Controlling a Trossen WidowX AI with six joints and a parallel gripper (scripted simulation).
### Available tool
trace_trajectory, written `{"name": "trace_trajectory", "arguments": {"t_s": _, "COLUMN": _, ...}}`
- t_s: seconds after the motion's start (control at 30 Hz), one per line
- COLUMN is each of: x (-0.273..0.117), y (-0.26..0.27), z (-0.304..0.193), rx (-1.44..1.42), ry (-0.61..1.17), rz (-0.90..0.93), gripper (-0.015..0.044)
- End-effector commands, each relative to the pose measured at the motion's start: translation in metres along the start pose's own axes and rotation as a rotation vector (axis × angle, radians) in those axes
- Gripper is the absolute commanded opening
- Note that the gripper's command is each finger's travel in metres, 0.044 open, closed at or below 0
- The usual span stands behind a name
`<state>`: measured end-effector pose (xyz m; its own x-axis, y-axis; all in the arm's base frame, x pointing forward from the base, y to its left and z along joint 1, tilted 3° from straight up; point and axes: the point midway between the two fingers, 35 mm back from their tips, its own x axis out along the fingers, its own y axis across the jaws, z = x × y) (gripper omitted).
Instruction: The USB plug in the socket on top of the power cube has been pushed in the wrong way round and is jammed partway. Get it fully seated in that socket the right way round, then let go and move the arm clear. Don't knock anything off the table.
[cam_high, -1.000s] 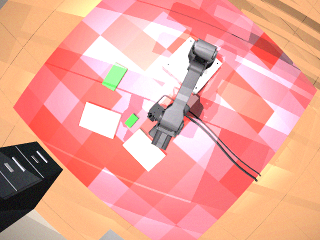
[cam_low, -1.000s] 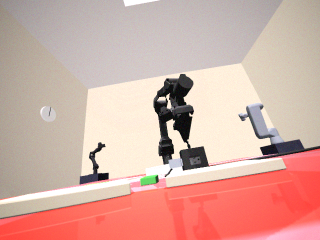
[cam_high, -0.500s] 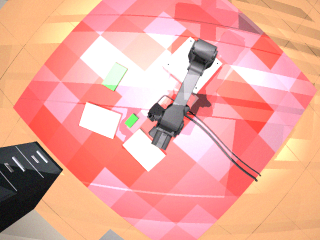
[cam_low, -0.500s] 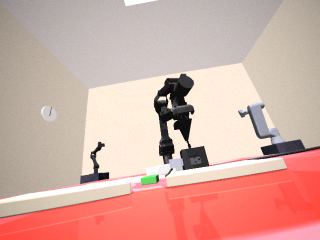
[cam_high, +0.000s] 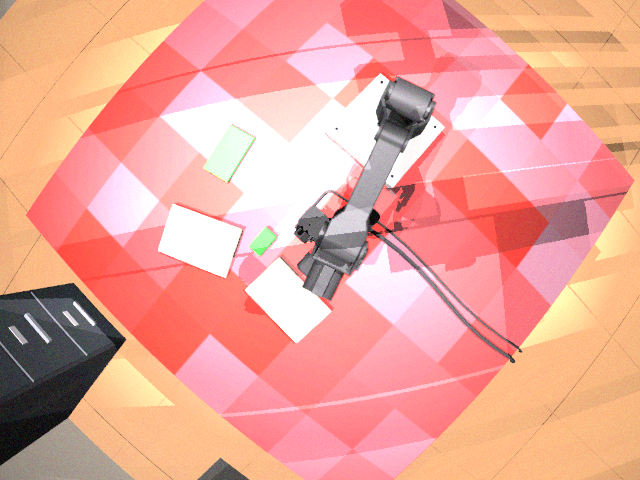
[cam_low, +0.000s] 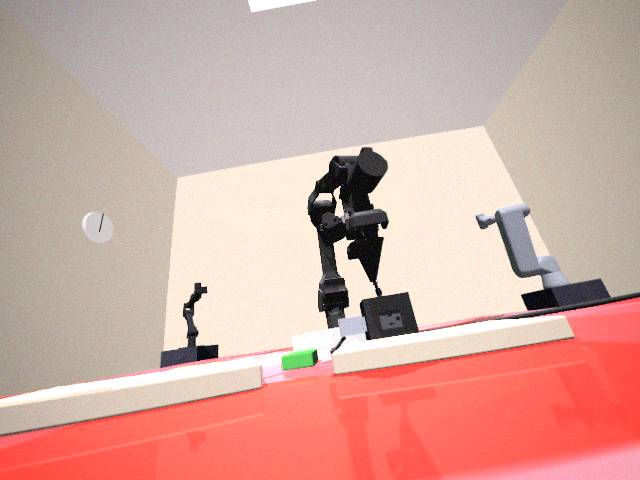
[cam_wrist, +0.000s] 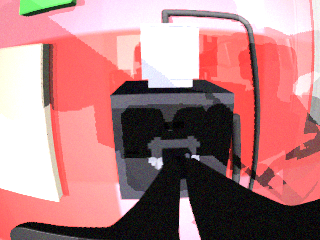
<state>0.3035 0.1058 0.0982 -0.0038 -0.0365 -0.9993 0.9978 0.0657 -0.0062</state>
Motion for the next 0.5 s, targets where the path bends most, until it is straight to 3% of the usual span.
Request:
{"name": "trace_trajectory", "arguments": {"t_s": 0.0, "x": -0.0031, "y": 0.0005, "z": -0.0001, "rx": 0.0, "ry": 0.001, "rz": 0.003, "gripper": 0.0}}
{"name": "trace_trajectory", "arguments": {"t_s": 0.47, "x": -0.0125, "y": 0.0006, "z": -0.0001, "rx": 0.0, "ry": 0.001, "rz": 0.003, "gripper": 0.0}}
